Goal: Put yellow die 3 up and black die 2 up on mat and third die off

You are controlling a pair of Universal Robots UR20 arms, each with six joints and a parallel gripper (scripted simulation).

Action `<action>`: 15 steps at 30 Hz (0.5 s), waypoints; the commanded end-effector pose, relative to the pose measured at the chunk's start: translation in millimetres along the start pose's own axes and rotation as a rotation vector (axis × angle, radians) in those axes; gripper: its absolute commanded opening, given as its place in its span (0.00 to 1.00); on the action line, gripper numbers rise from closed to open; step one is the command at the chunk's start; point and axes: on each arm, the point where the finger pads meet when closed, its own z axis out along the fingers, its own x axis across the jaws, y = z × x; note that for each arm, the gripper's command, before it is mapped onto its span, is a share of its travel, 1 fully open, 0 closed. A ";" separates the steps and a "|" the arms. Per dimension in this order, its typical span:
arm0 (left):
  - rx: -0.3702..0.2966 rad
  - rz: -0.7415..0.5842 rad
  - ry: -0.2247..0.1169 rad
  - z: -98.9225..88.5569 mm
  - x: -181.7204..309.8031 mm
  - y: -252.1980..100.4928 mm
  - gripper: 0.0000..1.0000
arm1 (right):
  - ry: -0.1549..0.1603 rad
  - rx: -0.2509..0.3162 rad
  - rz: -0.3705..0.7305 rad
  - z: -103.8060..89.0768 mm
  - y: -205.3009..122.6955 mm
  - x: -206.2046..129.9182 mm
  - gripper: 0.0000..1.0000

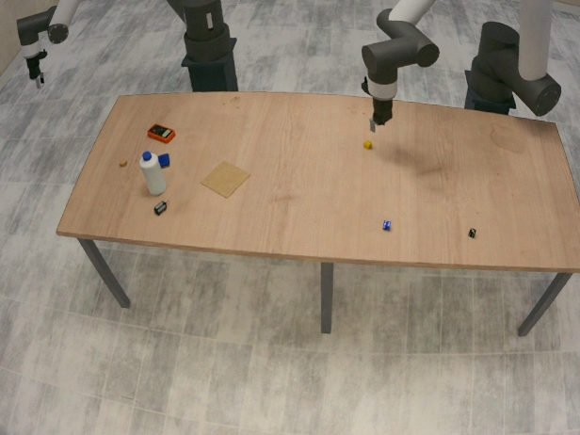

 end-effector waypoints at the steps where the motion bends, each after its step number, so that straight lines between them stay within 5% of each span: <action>1: 0.013 0.027 -0.016 -3.3 -0.7 -21.6 1.00 | -0.052 0.018 0.036 -13.5 -1.1 -98.8 1.00; 3: 0.013 0.027 -0.016 -3.3 -0.7 -21.6 1.00 | -0.052 0.018 0.036 -13.5 -1.1 -98.8 1.00; 4: 0.014 0.030 -0.018 -3.6 -0.6 -24.1 1.00 | -0.070 0.028 0.050 -19.5 -6.6 -144.6 1.00; 15: 0.023 0.047 -0.028 -5.5 -0.1 -37.8 1.00 | -0.154 0.089 0.121 -45.1 -53.4 -307.5 1.00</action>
